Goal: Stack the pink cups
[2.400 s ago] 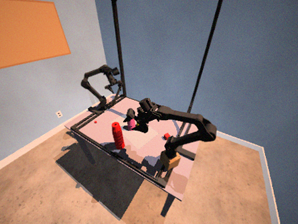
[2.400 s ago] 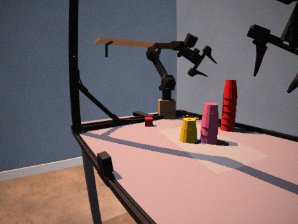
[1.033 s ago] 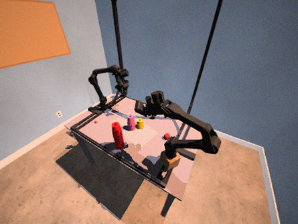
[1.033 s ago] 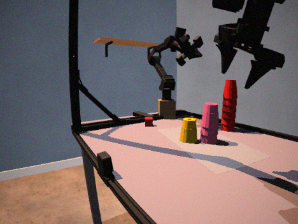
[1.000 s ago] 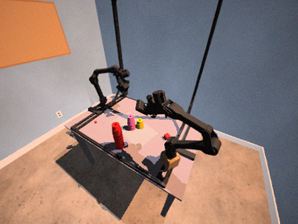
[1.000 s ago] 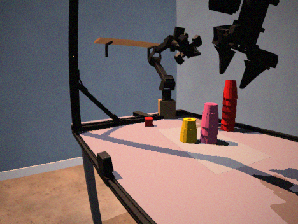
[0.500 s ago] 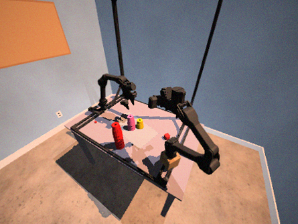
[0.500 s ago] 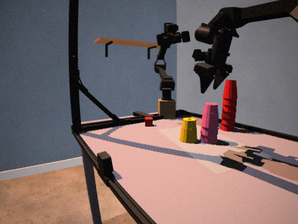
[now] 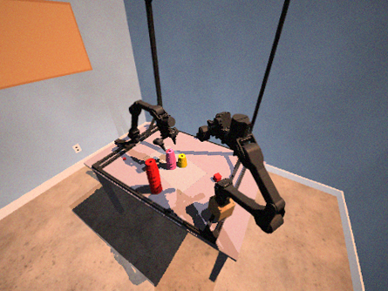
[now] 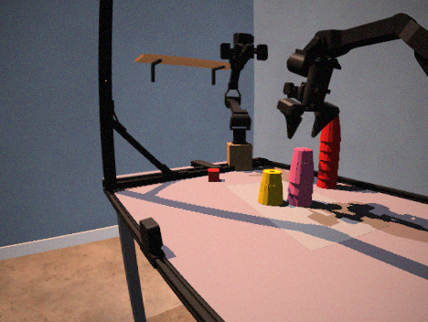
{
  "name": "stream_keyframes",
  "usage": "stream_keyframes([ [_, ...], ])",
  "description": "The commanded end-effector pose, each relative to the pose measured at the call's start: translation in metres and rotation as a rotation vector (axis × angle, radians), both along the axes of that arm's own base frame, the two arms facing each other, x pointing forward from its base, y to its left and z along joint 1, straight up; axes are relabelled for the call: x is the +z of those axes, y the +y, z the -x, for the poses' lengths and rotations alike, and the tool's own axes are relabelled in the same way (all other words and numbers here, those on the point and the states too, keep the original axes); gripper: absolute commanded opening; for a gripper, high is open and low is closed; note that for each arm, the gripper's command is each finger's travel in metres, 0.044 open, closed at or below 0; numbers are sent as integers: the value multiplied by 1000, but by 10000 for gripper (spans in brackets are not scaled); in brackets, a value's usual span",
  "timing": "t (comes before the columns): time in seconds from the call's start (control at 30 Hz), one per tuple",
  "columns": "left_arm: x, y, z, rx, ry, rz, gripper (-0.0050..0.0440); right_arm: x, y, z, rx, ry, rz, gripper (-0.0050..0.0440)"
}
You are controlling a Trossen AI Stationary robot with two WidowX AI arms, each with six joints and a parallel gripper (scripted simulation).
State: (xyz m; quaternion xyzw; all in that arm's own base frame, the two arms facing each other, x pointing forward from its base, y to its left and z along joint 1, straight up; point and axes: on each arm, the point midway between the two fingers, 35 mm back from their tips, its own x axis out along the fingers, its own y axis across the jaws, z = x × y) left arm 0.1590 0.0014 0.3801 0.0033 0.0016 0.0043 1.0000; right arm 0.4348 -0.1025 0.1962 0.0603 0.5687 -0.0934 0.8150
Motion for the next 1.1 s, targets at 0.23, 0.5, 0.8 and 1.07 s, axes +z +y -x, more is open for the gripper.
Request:
stream_keyframes([
  [0.23,1,-1,2,-9,-3,7,0,-17,-2,-3,-12,2,-8,440],
  [0.5,1,-1,2,-9,-3,7,0,-27,-2,-3,-12,2,-8,440],
  [0.8,1,-1,2,-9,-3,7,0,-41,-2,-3,-12,2,-9,440],
  [1.07,1,-1,2,-9,-3,7,0,-47,-2,-3,-12,2,-9,416],
])
